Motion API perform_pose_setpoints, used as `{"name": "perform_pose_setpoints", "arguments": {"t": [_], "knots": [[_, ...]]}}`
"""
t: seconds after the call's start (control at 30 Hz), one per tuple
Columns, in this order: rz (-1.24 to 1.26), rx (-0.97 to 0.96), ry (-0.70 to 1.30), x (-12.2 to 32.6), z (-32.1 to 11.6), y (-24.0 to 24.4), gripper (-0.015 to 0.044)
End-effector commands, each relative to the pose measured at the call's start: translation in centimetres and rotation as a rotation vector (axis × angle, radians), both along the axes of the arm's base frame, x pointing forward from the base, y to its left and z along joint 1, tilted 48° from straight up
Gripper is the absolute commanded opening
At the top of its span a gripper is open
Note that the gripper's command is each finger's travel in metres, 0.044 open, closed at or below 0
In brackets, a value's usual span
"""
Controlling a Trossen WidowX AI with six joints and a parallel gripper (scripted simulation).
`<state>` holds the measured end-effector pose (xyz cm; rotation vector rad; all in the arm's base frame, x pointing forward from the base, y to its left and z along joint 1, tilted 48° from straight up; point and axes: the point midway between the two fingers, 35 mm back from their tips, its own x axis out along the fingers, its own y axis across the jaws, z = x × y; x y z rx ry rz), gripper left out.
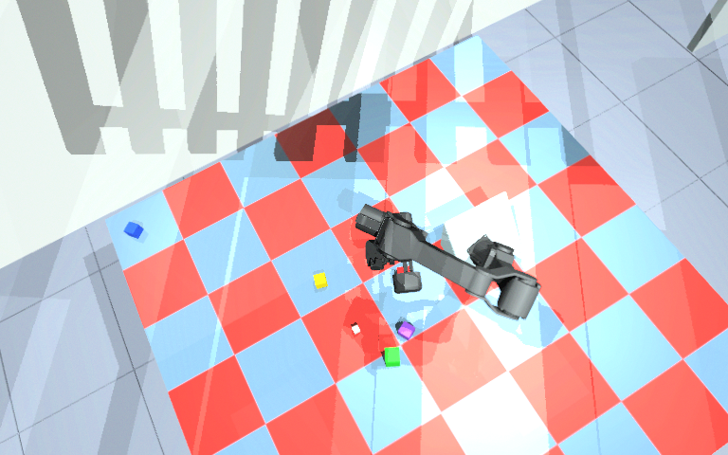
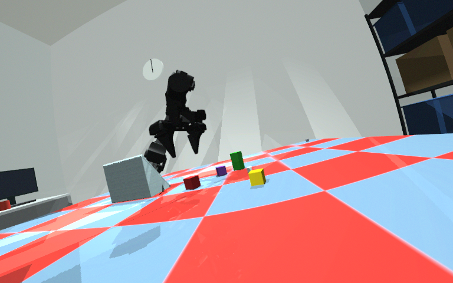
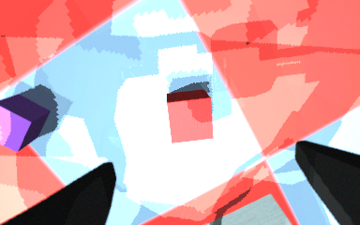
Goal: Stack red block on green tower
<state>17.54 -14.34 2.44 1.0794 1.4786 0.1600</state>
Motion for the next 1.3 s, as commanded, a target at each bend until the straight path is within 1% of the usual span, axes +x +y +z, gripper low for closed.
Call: {"name": "perform_pose_setpoints", "arguments": {"t": [0.0,0.2,0.47,1.27], "knots": [[-0.011,0.045,-0.005,-0.3,0.0,0.4,0.0440],[-0.011,0.045,-0.005,-0.3,-0.1,0.5,0.0440],[-0.011,0.046,-0.006,0.6,-3.3,3.7,0.0440],[-0.011,0.046,-0.007,1.2,-5.4,5.7,0.0440]]}}
